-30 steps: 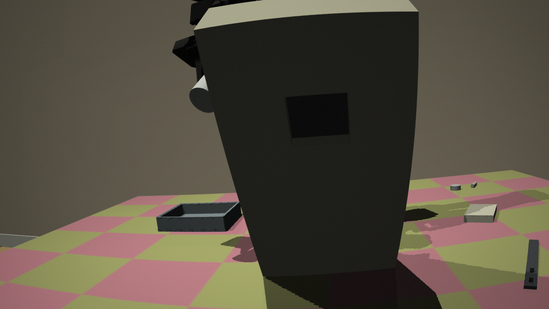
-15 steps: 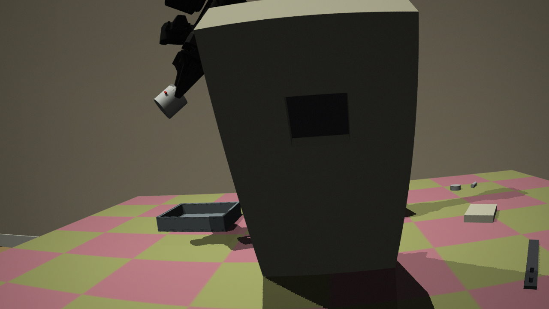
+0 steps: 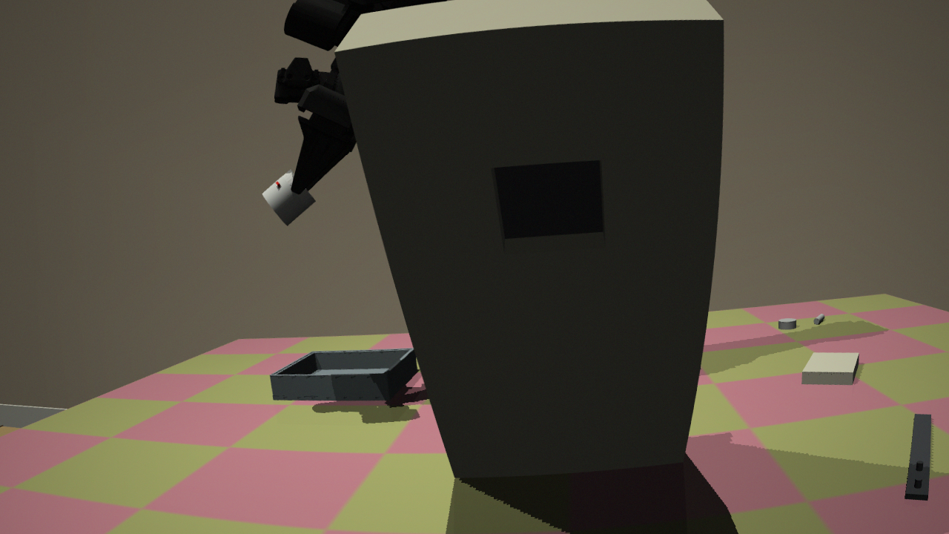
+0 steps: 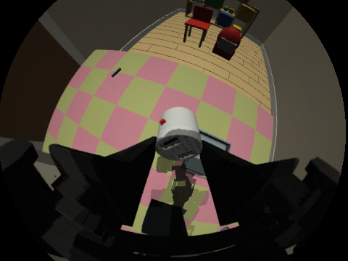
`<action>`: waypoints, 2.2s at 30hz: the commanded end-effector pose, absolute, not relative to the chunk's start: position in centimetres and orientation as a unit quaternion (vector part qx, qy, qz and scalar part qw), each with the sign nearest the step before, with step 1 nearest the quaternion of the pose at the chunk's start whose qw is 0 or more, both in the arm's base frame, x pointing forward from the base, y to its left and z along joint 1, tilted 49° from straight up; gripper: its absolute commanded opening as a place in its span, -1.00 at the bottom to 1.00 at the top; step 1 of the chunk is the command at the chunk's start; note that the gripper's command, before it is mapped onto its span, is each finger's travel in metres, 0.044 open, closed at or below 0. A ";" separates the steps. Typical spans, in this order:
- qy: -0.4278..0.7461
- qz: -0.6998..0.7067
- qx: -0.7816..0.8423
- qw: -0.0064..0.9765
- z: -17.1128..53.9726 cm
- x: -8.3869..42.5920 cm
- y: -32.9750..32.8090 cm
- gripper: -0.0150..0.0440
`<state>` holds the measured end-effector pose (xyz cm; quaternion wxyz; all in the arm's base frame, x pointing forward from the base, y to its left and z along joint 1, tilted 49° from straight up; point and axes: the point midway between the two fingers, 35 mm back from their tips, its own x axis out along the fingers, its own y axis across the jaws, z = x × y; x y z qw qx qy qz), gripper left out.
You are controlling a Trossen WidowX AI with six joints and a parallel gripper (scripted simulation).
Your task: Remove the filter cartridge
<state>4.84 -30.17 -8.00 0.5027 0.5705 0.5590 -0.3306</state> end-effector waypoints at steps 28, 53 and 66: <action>0.541 -0.513 0.592 0.307 -16.2 -8.1 -20.2 -0.49; 0.542 -0.508 0.597 0.303 -20.5 -7.7 -15.0 0.31; 0.542 -0.508 0.597 0.304 -19.8 -7.8 -15.9 1.00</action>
